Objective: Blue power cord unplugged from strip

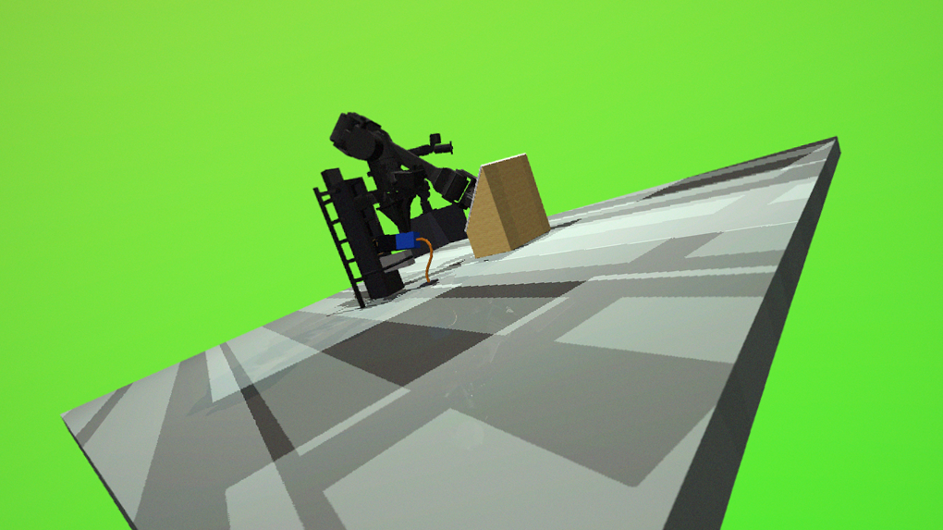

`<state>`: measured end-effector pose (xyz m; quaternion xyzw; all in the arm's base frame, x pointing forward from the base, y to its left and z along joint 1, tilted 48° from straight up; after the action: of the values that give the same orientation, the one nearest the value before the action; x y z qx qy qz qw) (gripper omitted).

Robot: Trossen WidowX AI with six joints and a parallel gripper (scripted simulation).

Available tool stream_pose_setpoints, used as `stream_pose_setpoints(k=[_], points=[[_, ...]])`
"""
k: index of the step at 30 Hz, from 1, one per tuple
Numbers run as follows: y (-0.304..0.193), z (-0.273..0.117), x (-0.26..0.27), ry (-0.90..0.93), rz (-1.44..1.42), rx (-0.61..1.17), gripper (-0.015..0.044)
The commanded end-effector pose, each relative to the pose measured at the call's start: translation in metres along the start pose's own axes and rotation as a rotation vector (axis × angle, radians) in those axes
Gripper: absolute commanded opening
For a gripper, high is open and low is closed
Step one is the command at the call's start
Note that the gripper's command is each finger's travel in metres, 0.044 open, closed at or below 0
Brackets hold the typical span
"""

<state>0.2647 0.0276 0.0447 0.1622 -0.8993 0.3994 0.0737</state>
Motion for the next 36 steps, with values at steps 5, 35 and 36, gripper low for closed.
stream_pose_setpoints(k=[5, 35, 36], points=[[0.003, 0.000, -0.001, 0.001, 0.000, -0.003, 0.0079], [0.062, -0.012, -0.013, 0.000, 0.001, -0.005, 0.0440], [0.062, -0.012, -0.013, 0.000, 0.001, -0.005, 0.0440]])
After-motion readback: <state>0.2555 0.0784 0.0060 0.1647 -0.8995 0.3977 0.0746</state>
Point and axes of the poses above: the point midway between the two fingers, 35 mm back from their tips, its own z axis out along the fingers, its own x axis across the jaws, y = z × x, the point moved 1 cm from there along -z, back along the fingers, and after that the axes turned 12 degrees about -z, right-handed, at the moved point
